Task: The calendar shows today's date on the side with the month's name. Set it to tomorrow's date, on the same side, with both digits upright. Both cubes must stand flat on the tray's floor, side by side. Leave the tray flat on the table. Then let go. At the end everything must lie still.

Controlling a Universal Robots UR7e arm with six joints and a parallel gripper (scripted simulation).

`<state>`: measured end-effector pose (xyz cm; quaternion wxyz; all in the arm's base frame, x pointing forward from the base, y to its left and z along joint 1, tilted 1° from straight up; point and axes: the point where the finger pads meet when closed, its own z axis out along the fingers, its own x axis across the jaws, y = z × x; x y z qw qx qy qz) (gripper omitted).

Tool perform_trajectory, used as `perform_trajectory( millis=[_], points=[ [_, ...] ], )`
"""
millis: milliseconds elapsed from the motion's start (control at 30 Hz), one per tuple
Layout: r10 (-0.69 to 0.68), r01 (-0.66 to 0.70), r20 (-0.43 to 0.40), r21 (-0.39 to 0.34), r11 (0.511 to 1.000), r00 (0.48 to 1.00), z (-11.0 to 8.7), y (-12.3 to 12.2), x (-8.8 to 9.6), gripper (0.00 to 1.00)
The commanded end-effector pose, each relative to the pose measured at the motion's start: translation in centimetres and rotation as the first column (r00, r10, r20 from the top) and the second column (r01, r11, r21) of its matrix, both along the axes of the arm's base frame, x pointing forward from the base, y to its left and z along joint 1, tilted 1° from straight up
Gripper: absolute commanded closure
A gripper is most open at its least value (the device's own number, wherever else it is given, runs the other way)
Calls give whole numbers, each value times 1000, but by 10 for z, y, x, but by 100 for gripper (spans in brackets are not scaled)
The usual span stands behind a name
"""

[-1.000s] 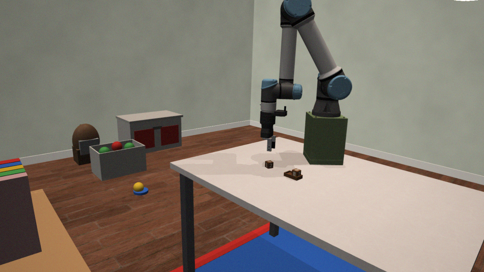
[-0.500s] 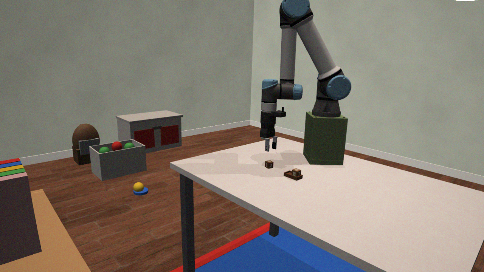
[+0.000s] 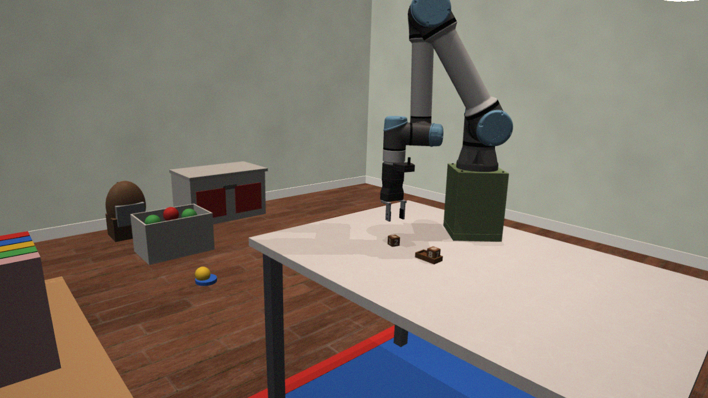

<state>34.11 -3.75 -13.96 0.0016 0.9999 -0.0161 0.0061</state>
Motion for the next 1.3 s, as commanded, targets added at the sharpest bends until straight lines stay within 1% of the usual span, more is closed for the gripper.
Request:
perform_trajectory(
  millis=[0,100,133,1267],
  points=[
    [-45,45,-2,-3,999,999,0,0,-1,0],
    [-47,47,-2,-3,999,999,0,0,-1,0],
    [-47,47,-2,-2,999,999,0,0,-1,10],
    [-46,46,-2,-2,999,999,0,0,-1,10]
  ],
)
